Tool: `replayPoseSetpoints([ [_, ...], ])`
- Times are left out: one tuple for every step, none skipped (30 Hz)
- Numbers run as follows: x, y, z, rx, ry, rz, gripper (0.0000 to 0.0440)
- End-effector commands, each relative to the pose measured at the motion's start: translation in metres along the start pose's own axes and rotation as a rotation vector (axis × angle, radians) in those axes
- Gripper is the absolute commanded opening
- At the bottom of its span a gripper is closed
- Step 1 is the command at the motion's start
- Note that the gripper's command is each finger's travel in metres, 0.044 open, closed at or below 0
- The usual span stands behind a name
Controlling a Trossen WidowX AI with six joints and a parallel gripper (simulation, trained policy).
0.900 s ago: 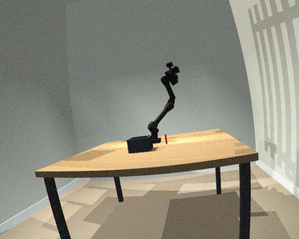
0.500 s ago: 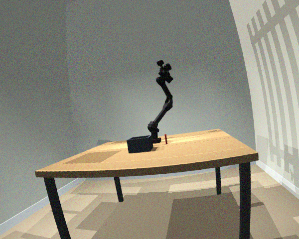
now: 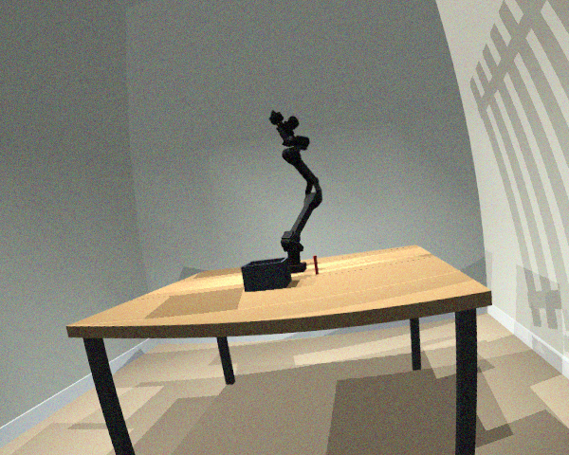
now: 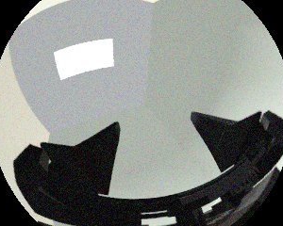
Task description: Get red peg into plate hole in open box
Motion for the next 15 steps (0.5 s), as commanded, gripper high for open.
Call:
replayPoseSetpoints([
  [0.022, 0.024, 0.005, 0.068, -0.076, -0.005, 0.044],
  [0.029, 0.031, 0.007, 0.093, -0.101, -0.006, 0.044],
  [0.036, 0.039, 0.009, 0.117, -0.126, -0.008, 0.044],
  [0.044, 0.047, 0.012, 0.14, -0.153, -0.01, 0.044],
  [0.051, 0.055, 0.015, 0.163, -0.179, -0.012, 0.044],
  [0.059, 0.062, 0.019, 0.186, -0.205, -0.014, 0.044],
  [0.066, 0.07, 0.023, 0.209, -0.231, -0.016, 0.044],
  [0.073, 0.077, 0.027, 0.232, -0.257, -0.018, 0.044],
  [0.08, 0.084, 0.032, 0.256, -0.283, -0.021, 0.044],
  [0.087, 0.091, 0.037, 0.279, -0.309, -0.023, 0.044],
  [0.094, 0.098, 0.042, 0.303, -0.335, -0.025, 0.044],
  [0.101, 0.104, 0.047, 0.326, -0.36, -0.028, 0.044],
  [0.107, 0.11, 0.053, 0.35, -0.386, -0.031, 0.044],
  [0.114, 0.116, 0.059, 0.373, -0.411, -0.034, 0.044],
  [0.12, 0.122, 0.065, 0.397, -0.437, -0.037, 0.044],
])
Point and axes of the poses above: the point midway between the two fingers, 35 mm back from their tips, its own z axis back along the fingers, its own x axis across the jaws, y = z × x, the point moved 3 cm from there along z, back along the fingers, and after that the axes turned 7 degrees about -z, right-handed, at the moved point
